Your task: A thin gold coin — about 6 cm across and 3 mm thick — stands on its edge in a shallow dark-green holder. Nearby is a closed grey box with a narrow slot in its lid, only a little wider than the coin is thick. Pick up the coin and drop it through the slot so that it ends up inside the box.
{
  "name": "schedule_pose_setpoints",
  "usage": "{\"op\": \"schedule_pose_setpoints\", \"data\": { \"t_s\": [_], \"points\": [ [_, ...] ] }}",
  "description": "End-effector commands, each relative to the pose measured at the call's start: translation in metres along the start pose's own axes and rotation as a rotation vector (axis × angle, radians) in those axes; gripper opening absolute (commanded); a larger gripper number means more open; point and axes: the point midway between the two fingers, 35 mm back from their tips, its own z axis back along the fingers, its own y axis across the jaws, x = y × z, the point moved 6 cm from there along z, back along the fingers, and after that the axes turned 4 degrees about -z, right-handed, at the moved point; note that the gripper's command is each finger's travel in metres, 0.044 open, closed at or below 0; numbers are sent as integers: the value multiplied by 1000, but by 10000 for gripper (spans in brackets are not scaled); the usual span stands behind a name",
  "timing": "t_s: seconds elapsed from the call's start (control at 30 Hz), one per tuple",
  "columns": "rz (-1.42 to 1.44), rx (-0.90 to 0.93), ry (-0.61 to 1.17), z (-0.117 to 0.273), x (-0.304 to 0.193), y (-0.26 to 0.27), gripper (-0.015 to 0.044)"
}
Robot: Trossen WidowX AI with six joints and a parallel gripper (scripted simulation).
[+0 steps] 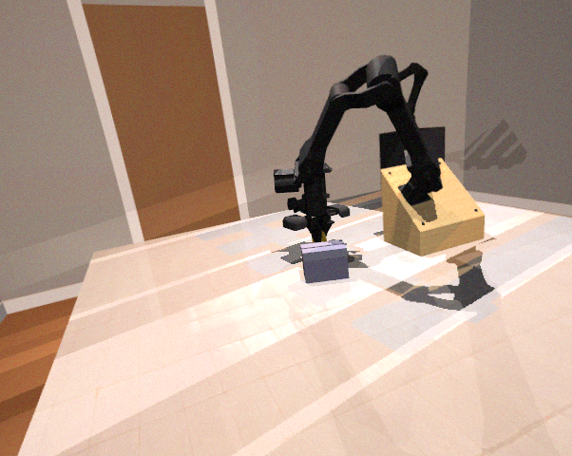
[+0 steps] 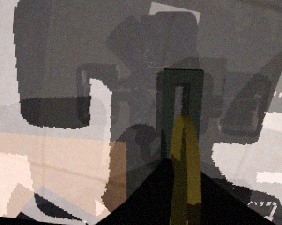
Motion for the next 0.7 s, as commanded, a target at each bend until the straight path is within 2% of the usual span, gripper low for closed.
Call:
{"op": "schedule_pose_setpoints", "data": {
  "t_s": [0.0,0.67],
  "points": [
    [10,3,-5,10,1,3,0],
    [27,-16,-9,59,2,3,0]
  ]
}}
